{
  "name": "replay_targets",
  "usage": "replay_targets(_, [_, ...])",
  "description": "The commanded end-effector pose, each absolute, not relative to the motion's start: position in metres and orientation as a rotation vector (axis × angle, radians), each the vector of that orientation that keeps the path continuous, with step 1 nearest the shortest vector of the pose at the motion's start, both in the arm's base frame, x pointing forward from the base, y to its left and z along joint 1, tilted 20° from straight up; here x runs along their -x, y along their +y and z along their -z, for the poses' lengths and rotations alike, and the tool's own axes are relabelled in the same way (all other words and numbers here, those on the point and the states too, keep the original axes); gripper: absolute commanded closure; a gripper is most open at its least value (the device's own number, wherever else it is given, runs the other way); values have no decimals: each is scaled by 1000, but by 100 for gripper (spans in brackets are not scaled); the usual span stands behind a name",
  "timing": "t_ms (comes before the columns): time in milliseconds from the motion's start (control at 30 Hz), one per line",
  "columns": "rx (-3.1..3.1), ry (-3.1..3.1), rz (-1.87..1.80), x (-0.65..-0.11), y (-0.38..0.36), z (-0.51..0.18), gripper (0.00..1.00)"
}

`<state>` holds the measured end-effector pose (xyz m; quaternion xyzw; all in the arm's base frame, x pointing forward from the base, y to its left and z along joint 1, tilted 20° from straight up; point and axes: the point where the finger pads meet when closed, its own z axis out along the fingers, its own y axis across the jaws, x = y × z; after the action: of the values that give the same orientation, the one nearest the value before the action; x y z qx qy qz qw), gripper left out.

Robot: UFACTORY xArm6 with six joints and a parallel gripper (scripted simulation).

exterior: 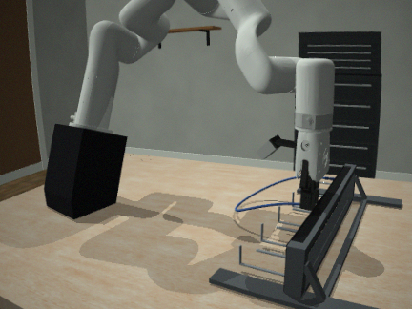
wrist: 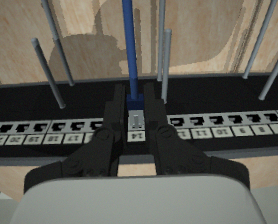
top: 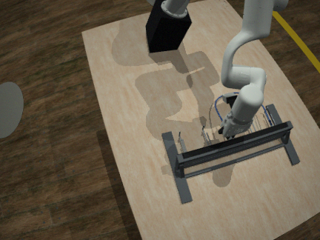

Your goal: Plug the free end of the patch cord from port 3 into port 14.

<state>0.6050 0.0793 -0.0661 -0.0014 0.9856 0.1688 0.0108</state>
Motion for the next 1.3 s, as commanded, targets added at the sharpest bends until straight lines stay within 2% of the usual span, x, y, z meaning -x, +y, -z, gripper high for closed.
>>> replay_targets(0, [4,3071,-526,-607,79,64,100])
replay_targets(1267, [5,3071,-526,-610,79,64,100])
